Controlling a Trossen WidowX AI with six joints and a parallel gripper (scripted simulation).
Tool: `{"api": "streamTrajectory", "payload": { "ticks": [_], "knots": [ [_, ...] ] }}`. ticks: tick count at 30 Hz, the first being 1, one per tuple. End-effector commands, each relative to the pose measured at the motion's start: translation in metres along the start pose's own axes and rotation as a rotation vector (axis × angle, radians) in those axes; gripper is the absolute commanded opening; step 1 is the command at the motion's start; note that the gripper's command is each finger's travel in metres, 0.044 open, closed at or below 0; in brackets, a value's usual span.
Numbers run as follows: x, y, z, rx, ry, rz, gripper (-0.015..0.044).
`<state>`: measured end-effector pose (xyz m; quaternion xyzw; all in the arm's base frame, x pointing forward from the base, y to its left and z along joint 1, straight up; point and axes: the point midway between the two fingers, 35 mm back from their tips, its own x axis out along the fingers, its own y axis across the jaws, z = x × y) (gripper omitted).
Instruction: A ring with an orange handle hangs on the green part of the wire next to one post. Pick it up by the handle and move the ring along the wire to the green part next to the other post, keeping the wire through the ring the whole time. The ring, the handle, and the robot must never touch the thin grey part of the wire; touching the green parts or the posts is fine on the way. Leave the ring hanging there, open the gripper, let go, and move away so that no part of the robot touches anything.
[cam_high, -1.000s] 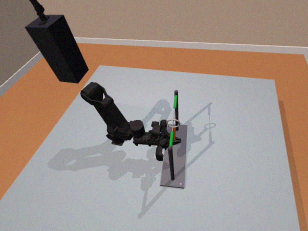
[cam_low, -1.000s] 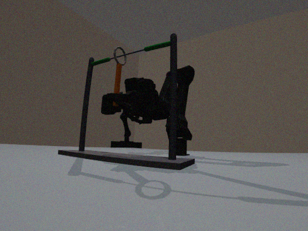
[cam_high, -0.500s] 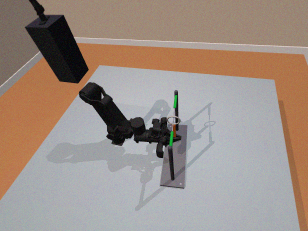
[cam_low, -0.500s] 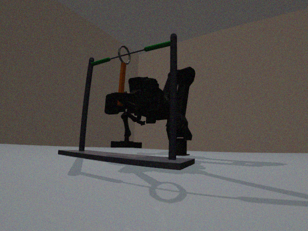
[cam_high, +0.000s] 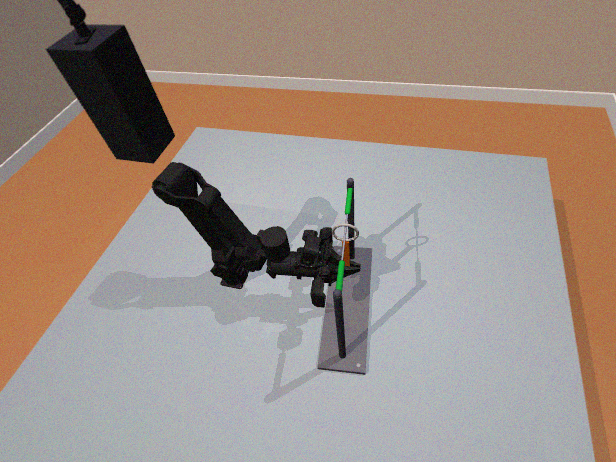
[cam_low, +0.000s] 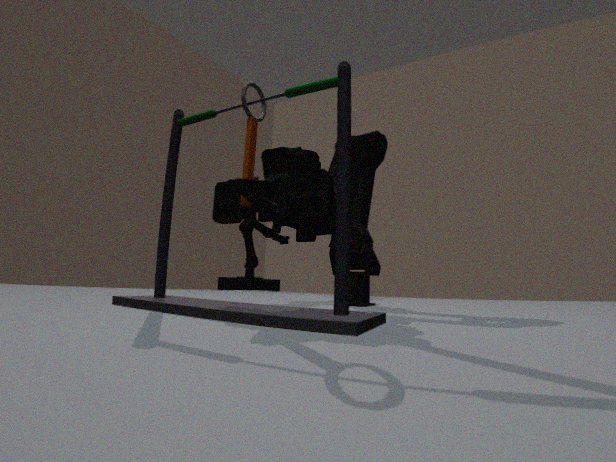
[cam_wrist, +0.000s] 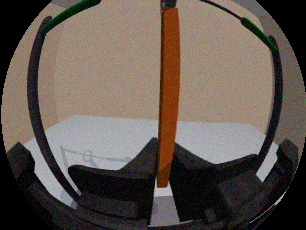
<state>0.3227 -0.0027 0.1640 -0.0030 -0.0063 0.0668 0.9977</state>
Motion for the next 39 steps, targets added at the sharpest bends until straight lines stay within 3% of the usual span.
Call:
{"api": "streamTrajectory", "payload": {
  "ticks": [1, 39],
  "knots": [
    [0.0, 0.004, 0.0, 0.003, 0.001, -0.004, -0.015],
    [0.0, 0.042, 0.0, 0.006, 0.002, -0.002, -0.015]
  ]
}}
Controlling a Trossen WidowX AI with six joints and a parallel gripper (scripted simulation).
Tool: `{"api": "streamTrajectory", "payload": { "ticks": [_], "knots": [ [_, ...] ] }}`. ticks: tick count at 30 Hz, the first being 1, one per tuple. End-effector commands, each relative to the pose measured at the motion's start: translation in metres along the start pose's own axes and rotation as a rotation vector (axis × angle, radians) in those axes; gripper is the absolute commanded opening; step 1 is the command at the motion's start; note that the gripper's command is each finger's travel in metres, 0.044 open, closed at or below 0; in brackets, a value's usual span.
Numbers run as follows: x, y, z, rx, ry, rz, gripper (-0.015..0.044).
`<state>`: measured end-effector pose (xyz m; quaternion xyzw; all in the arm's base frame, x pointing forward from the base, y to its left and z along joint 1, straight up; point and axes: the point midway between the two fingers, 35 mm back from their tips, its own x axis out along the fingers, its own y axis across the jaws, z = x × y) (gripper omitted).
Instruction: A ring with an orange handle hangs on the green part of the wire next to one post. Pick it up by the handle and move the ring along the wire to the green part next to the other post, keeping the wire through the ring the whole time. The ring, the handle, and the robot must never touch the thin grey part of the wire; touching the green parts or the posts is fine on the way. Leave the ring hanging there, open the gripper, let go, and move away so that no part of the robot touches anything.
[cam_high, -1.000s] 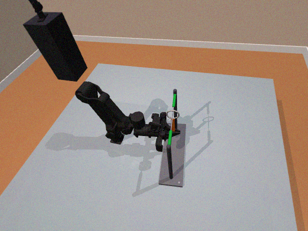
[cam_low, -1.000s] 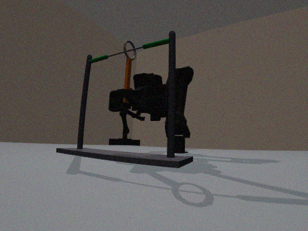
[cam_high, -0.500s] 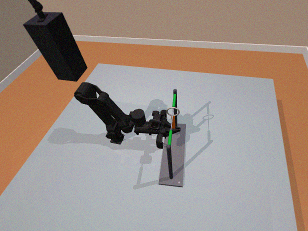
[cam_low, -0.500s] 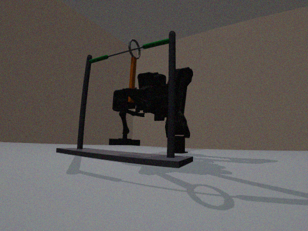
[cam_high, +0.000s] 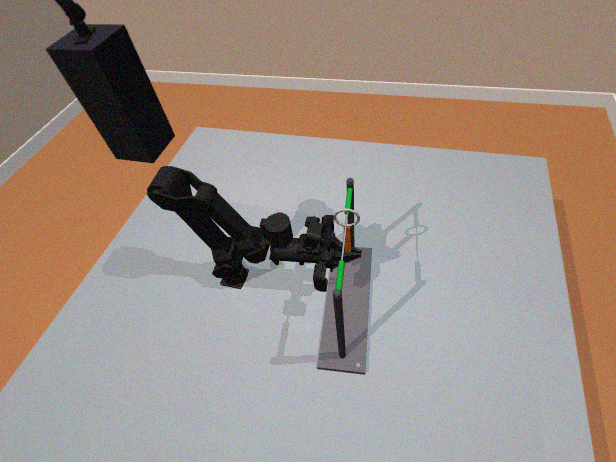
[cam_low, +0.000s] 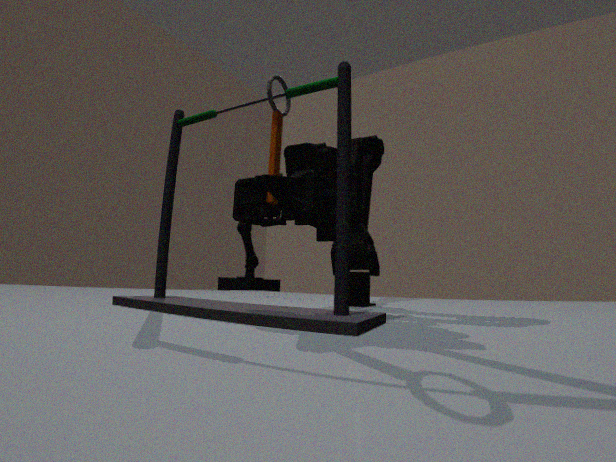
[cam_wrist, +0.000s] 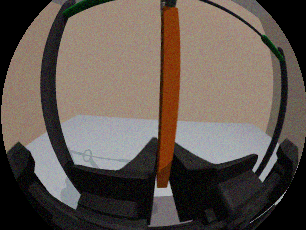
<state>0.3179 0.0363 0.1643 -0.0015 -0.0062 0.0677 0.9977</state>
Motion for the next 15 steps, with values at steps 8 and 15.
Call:
{"api": "streamTrajectory", "payload": {
  "ticks": [8, 15],
  "knots": [
    [0.0, 0.011, 0.0, 0.004, 0.002, -0.003, -0.015],
    [0.0, 0.016, 0.0, 0.005, 0.006, -0.003, -0.015]
  ]
}}
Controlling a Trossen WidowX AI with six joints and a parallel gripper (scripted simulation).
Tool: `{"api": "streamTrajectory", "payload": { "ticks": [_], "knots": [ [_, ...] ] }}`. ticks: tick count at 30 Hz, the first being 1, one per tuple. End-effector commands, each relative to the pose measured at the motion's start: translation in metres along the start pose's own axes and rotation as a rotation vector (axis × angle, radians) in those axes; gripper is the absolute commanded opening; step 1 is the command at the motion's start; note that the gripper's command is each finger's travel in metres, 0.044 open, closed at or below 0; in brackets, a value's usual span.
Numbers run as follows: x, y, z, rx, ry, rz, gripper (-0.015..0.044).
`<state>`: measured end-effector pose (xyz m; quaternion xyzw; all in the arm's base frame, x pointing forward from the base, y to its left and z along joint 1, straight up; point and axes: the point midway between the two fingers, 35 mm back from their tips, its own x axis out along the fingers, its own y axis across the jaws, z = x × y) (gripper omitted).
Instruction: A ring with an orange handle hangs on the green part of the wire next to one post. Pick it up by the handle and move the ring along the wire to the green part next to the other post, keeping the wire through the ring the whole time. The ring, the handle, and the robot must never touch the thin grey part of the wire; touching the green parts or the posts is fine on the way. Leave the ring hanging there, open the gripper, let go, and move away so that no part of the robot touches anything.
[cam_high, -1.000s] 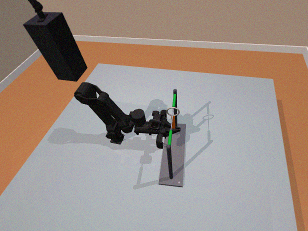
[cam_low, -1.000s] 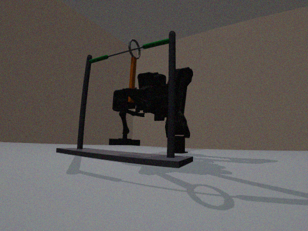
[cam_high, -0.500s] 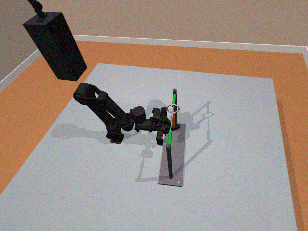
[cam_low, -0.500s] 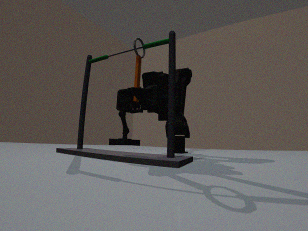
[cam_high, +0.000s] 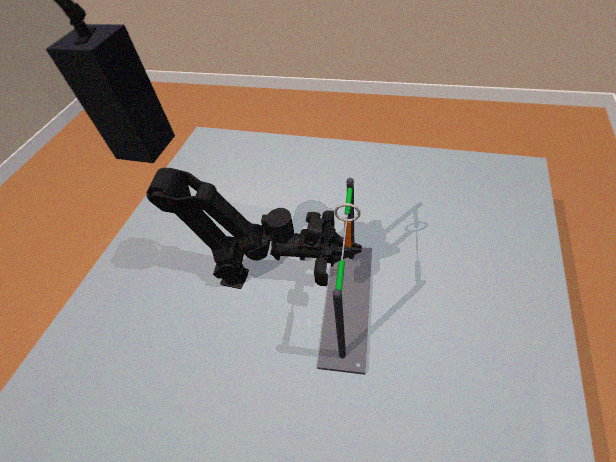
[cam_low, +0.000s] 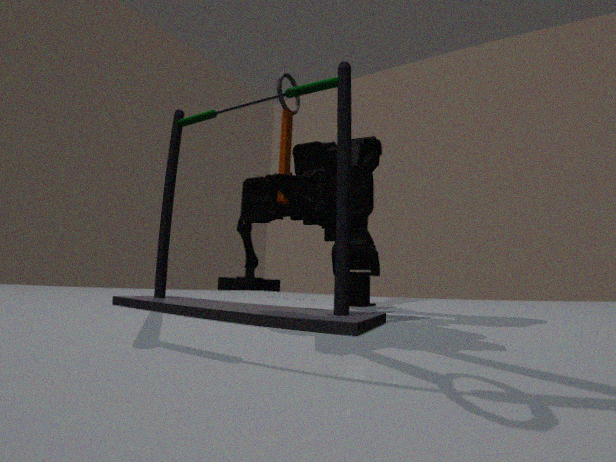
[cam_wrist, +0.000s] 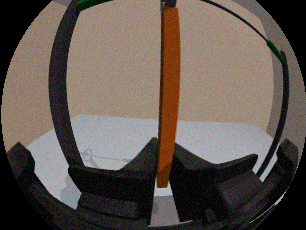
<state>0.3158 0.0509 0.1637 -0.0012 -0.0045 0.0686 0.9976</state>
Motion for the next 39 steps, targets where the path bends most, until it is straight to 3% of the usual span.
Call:
{"api": "streamTrajectory", "payload": {
  "ticks": [1, 17, 39],
  "knots": [
    [-0.001, 0.002, 0.0, 0.004, 0.007, -0.005, -0.015],
    [-0.02, 0.013, 0.004, 0.01, 0.185, -0.004, -0.015],
    [-0.032, 0.017, -0.01, 0.008, 0.261, -0.004, -0.015]
  ]
}}
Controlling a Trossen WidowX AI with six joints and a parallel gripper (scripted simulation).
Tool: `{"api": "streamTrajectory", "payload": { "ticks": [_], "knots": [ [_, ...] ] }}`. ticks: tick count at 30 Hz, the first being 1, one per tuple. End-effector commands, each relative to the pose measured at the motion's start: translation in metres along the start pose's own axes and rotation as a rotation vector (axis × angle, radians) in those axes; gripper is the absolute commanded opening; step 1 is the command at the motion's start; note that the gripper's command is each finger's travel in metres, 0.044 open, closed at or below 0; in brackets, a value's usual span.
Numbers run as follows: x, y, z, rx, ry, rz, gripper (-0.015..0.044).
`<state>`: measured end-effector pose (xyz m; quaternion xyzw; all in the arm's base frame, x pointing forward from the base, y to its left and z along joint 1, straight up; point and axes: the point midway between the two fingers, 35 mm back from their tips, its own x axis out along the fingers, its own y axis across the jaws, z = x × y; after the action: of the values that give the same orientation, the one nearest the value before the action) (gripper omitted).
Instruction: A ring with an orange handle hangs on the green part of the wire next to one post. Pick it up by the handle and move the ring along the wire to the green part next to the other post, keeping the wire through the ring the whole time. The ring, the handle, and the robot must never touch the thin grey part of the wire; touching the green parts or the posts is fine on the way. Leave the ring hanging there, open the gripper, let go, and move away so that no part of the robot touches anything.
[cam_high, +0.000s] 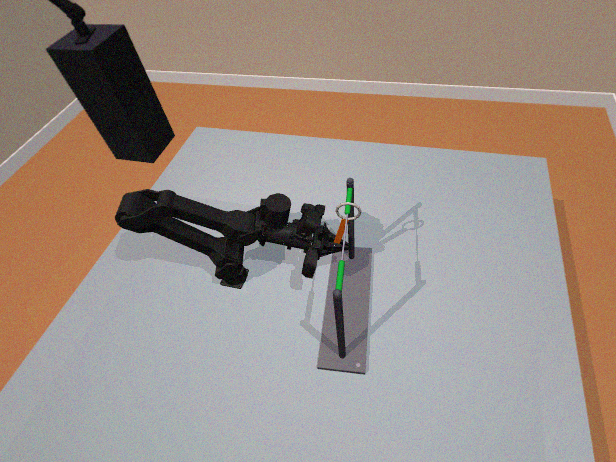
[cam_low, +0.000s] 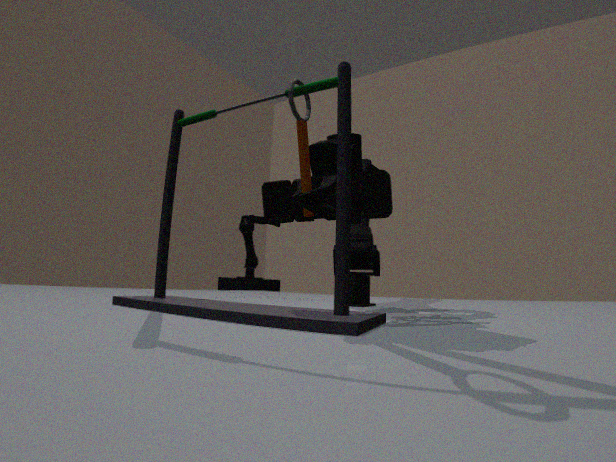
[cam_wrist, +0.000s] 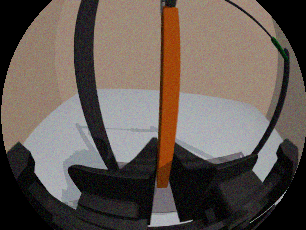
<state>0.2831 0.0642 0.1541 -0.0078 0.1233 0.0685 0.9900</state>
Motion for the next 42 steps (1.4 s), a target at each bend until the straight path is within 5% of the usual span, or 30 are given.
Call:
{"api": "streamTrajectory", "payload": {
  "ticks": [1, 14, 26, 42],
  "knots": [
    [-0.001, -0.001, -0.001, 0.005, 0.004, -0.005, -0.015],
    [-0.001, -0.001, -0.001, 0.005, 0.004, -0.005, -0.015],
    [-0.001, 0.0, 0.0, 0.0, 0.003, 0.0, 0.016],
    [-0.028, 0.001, 0.002, 0.003, 0.006, -0.003, 0.016]
  ]
}}
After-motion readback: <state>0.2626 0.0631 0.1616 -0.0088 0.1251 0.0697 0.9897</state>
